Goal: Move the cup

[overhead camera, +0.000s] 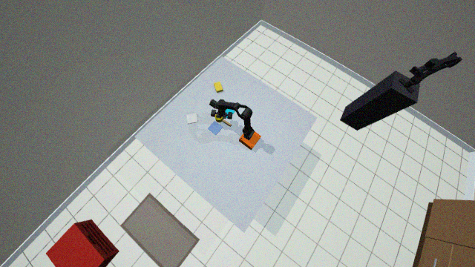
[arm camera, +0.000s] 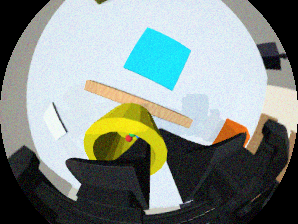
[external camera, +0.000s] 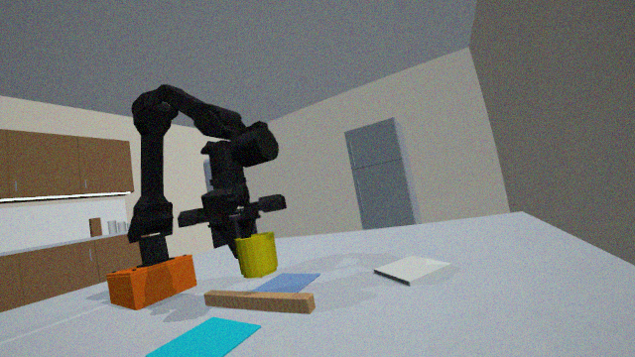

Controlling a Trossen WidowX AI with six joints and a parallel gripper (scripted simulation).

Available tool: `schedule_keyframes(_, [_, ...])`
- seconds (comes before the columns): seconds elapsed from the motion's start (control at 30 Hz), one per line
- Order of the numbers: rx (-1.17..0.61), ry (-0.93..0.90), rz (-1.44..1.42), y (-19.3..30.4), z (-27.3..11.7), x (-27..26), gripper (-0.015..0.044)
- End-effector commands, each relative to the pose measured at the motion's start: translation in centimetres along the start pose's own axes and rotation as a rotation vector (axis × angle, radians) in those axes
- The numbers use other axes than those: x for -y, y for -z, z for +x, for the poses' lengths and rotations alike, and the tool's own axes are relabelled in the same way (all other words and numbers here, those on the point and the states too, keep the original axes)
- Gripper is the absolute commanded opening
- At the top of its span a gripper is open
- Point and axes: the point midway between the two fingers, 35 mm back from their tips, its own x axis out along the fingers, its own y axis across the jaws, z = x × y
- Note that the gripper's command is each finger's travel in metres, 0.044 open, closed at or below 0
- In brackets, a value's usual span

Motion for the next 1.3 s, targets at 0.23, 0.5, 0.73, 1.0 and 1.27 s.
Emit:
schedule_keyframes(0.23, [0.004, 0.004, -0.003, -2.0, -0.1, 1.0, 0.0000])
schedule_keyframes(0.5, [0.006, 0.005, -0.003, -3.7, -0.1, 1.9, 0.0000])
schedule_keyframes(0.73, [0.007, 0.006, -0.003, -5.1, -0.2, 2.6, 0.0000])
schedule_keyframes(1.0, [0.009, 0.007, -0.003, -6.7, -0.2, 3.5, 0.0000])
schedule_keyframes(1.27, [0.010, 0.007, -0.003, -8.3, -0.3, 4.3, 0.0000])
